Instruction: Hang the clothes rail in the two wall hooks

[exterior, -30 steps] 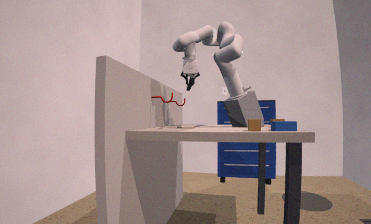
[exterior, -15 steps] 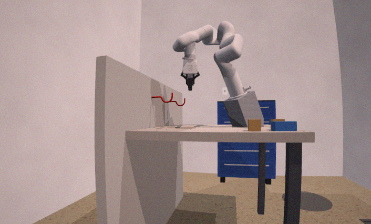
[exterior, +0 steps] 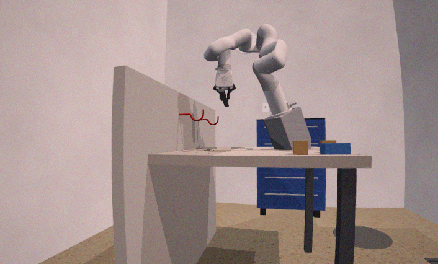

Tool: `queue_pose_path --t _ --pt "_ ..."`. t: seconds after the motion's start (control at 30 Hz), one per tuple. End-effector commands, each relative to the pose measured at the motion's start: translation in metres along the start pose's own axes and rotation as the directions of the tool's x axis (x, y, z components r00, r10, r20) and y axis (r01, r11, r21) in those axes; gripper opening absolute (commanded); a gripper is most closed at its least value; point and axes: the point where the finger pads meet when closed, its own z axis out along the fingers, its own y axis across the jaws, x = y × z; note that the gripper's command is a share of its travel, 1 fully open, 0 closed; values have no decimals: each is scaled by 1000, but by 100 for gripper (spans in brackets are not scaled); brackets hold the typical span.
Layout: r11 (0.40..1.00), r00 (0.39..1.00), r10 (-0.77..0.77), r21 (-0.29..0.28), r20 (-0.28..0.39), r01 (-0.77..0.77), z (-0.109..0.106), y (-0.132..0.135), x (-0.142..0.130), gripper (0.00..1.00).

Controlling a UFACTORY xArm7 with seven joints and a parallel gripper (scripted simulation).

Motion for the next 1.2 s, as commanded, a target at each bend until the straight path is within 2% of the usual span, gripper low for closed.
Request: queue_pose_path --t 0.0,1.17 --pt "1000 1000 21 2 -1 -21 -1 -1 0 0" --pt "989 989 151 2 -1 -151 -1 -1 0 0"
